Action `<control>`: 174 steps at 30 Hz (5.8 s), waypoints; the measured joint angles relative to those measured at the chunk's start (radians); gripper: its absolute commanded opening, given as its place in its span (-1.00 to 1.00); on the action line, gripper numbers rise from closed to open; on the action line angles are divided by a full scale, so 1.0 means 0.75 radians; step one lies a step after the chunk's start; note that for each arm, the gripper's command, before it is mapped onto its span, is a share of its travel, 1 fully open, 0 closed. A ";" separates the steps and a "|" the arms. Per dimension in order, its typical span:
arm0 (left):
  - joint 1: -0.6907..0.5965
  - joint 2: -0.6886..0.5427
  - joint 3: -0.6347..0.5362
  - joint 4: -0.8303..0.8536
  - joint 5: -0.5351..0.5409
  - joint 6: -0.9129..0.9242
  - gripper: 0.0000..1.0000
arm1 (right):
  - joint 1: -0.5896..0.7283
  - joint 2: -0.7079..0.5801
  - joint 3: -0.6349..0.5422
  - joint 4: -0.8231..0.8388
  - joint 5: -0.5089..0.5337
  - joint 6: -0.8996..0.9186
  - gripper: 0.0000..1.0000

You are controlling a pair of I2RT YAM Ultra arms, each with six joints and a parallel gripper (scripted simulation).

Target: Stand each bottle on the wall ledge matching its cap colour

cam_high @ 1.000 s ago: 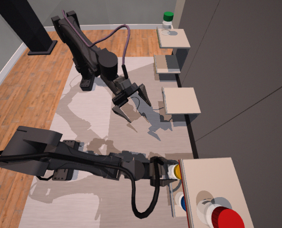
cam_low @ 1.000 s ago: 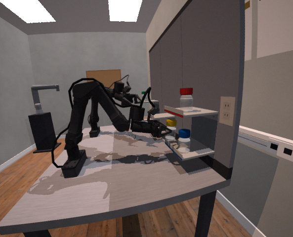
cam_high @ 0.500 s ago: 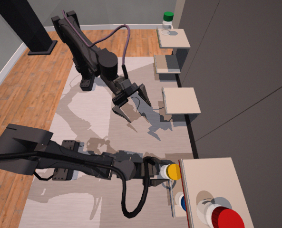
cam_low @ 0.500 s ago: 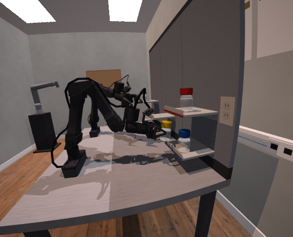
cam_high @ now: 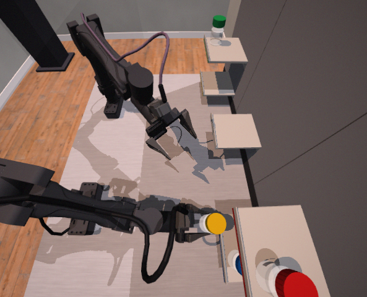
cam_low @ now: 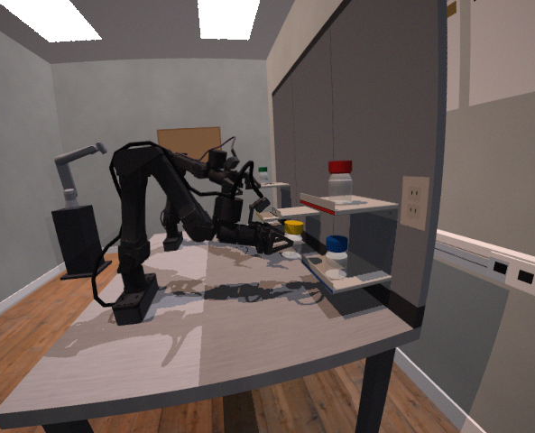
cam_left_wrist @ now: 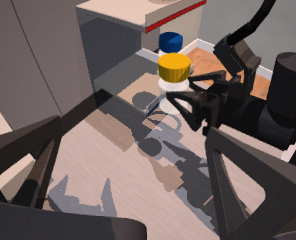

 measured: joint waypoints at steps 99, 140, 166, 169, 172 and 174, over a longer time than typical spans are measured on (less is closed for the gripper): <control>0.325 -1.157 -0.265 -0.889 -0.006 -0.001 1.00 | 0.482 -0.497 0.141 -0.522 0.495 0.071 0.00; 0.325 -1.157 -0.265 -0.889 -0.006 -0.001 1.00 | 1.079 0.007 0.596 -0.568 0.772 0.090 0.00; 0.325 -1.157 -0.265 -0.889 -0.006 -0.001 1.00 | 1.069 -0.012 0.576 -0.566 0.706 0.080 0.00; 0.325 -1.157 -0.265 -0.889 -0.006 -0.001 1.00 | 1.069 -0.032 0.577 -0.583 0.706 0.080 0.00; 0.325 -1.157 -0.265 -0.889 -0.006 -0.001 1.00 | 1.069 -0.038 0.589 -0.588 0.706 0.080 0.00; 0.325 -1.157 -0.265 -0.889 -0.006 -0.001 1.00 | 1.069 -0.038 0.595 -0.588 0.706 0.080 0.00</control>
